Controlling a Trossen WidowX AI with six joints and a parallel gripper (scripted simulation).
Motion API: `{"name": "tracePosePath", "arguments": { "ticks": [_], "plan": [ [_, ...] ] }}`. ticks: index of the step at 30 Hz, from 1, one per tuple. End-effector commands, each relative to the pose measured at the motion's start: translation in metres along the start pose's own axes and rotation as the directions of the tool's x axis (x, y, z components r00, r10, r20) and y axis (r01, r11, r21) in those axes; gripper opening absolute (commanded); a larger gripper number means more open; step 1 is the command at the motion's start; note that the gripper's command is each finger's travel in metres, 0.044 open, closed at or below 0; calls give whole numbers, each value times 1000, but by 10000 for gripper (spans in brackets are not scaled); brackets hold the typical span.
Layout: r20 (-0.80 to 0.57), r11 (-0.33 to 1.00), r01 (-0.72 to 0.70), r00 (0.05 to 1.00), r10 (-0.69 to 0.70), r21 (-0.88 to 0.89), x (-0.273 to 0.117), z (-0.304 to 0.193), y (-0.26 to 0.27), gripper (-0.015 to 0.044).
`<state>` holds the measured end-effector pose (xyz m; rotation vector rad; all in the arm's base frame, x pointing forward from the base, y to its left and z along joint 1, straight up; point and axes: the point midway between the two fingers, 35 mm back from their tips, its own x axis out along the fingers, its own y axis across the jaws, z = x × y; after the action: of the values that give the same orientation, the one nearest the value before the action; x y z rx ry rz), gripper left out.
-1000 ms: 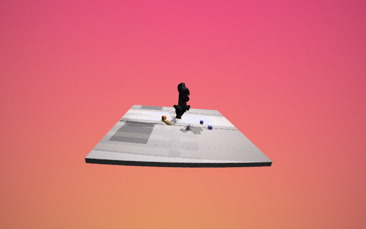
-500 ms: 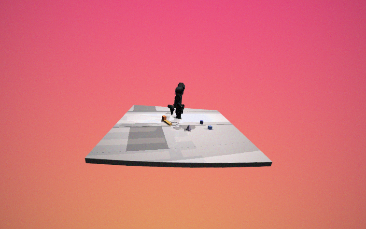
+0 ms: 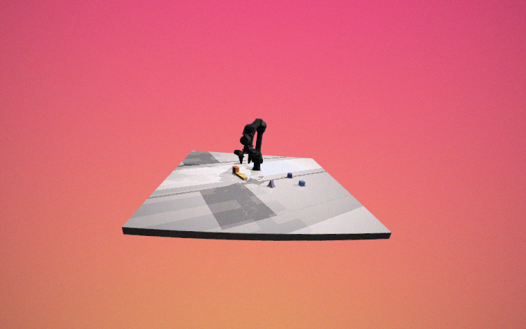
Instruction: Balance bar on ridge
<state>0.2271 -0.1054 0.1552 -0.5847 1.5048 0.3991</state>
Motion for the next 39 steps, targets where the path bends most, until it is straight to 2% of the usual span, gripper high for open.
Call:
{"name": "tracePosePath", "arguments": {
  "ticks": [1, 18, 22, 31, 39],
  "plan": [
    [4, 1000, -24, 1000, 24, 10, 1, -12, 0, 315],
    [35, 993, -96, 995, 94, 75, 6, -56, 0, 315],
    [35, 993, -96, 995, 93, 75, 21, -55, 0, 315],
    [35, 993, -96, 995, 94, 75, 81, -54, 7, 315],
    [35, 993, -96, 995, 94, 75, 88, -54, 8, 315]
  ]
}}
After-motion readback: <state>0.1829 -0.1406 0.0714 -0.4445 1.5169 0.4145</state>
